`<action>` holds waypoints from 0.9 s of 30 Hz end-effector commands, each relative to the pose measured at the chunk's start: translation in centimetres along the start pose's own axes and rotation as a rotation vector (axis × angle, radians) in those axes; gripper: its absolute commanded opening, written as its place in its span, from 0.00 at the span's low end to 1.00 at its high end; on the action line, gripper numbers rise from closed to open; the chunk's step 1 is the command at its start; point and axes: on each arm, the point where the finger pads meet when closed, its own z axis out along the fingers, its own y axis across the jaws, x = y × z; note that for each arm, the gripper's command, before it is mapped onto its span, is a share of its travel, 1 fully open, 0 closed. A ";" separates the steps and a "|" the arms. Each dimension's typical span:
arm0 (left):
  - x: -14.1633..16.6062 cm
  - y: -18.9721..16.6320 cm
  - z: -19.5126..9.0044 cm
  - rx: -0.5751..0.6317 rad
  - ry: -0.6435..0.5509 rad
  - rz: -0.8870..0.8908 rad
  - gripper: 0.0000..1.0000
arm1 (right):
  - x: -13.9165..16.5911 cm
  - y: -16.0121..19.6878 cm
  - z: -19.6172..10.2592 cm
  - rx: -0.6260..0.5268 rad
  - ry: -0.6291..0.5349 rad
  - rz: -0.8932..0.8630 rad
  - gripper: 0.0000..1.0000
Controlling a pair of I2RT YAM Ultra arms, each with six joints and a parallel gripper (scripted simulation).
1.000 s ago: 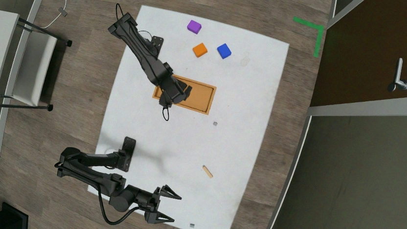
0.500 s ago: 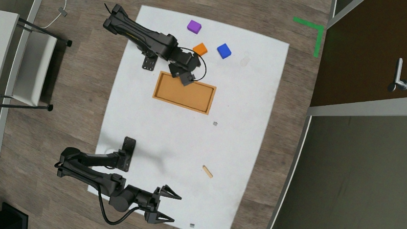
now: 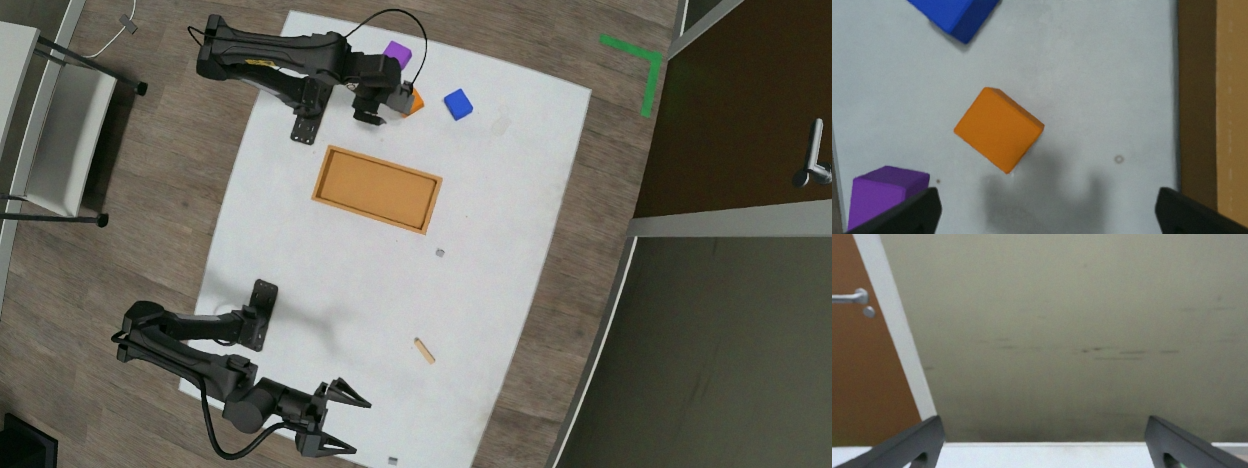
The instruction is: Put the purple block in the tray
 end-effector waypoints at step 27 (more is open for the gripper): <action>1.1 3.5 -0.9 -0.065 -0.107 -0.376 1.00 | -0.8 0.0 -0.2 0.001 -0.021 -0.001 1.00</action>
